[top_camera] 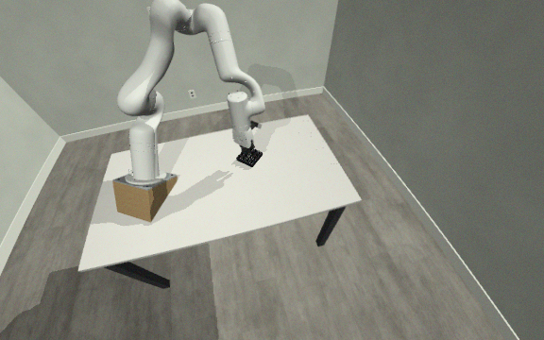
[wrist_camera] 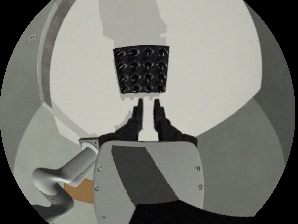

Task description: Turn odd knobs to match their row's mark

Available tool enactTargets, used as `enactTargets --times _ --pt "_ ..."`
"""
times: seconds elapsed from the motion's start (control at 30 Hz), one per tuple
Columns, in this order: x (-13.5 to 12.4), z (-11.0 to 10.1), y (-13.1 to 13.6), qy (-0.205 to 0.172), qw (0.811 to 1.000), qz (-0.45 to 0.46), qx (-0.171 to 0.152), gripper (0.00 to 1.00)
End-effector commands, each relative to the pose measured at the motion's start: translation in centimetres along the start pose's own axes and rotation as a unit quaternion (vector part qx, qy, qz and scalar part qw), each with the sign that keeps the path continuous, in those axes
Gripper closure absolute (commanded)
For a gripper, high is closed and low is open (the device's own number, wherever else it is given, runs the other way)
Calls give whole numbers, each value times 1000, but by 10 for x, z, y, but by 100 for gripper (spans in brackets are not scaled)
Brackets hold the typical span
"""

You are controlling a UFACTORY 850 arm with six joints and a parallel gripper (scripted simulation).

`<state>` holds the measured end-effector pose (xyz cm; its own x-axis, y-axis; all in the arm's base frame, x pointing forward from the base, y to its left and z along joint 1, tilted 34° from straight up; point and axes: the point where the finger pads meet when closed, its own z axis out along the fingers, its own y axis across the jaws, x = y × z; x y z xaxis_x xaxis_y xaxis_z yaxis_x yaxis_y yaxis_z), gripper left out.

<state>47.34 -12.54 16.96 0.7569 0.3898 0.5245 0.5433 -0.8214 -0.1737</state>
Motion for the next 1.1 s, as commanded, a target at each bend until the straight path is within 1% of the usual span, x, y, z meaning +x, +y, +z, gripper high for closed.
enactTargets --times 0.0,0.63,1.07 --pt "0 -1 1 0 1000 0 -1 81" --pt "0 1 1 0 1000 0 -1 81" --pt "0 10 1 1 1000 0 -1 81"
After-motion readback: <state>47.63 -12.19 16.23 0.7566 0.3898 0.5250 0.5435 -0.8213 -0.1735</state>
